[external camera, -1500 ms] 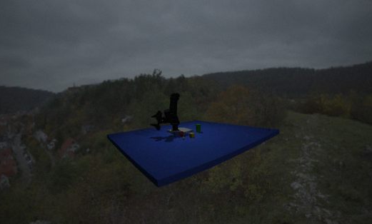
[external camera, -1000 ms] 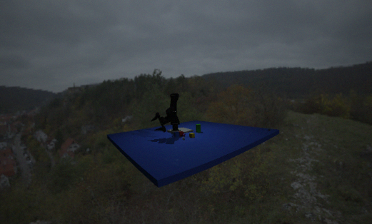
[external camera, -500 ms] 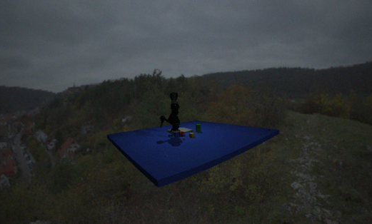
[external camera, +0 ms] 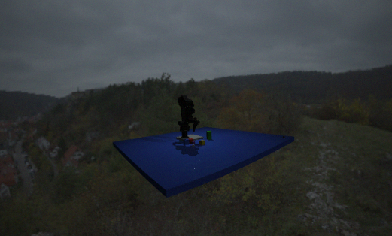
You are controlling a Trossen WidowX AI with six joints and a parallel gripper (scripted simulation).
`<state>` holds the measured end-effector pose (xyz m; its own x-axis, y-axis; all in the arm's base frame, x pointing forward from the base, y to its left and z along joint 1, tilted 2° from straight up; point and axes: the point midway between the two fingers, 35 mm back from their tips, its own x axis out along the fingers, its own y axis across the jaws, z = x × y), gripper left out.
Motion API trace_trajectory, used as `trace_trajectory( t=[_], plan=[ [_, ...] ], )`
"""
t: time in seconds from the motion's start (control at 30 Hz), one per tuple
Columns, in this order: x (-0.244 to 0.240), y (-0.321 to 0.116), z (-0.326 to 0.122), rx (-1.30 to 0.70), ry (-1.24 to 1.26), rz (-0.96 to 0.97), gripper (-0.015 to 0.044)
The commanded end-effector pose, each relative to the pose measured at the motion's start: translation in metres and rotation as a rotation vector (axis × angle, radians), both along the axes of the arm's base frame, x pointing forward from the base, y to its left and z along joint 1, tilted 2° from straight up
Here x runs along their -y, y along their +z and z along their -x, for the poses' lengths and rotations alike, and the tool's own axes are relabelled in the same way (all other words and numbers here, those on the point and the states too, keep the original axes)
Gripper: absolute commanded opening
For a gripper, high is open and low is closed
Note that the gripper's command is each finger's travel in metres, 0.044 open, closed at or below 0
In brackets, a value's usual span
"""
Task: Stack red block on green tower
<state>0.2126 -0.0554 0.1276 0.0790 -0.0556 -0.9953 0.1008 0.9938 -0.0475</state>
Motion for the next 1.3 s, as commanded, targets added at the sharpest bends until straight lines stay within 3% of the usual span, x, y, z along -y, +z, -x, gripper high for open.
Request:
trace_trajectory(
  t=[0.0,0.27,0.53,1.27],
  plan=[
    [-0.013,0.008,0.004,-0.027,0.002,-0.063,0.0440],
    [-0.012,-0.001,0.003,-0.027,0.002,-0.063,0.0440],
    [-0.012,-0.045,0.001,-0.027,0.002,-0.063,0.0440],
    [-0.013,-0.071,-0.002,-0.027,0.002,-0.063,0.0440]
  ],
)
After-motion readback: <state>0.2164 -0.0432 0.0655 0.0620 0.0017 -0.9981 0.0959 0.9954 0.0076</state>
